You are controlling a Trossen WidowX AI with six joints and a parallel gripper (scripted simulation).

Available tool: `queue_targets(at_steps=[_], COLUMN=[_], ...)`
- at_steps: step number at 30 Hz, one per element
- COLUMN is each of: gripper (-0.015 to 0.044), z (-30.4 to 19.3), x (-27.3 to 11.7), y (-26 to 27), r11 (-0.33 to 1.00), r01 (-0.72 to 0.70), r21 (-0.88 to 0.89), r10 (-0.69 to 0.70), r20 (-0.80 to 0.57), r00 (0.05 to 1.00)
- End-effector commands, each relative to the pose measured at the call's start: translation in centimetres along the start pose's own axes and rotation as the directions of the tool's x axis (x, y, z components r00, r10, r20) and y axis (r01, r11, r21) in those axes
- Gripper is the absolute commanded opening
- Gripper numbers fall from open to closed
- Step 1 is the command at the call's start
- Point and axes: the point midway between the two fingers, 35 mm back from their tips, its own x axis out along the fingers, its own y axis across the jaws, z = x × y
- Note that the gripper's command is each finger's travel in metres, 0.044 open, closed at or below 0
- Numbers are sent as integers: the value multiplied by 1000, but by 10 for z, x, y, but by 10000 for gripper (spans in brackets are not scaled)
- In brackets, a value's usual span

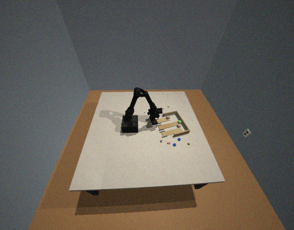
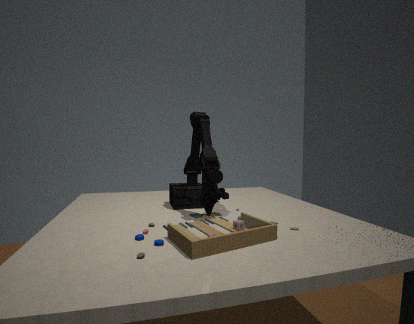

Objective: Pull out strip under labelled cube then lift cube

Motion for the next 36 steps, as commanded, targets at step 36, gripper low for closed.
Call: queue_targets(at_steps=[36], gripper=[0], z=[-66], x=[3], y=[2], r11=[1000], r01=[-3], r21=[-2], r10=[3], r20=[-32], r00=[999])
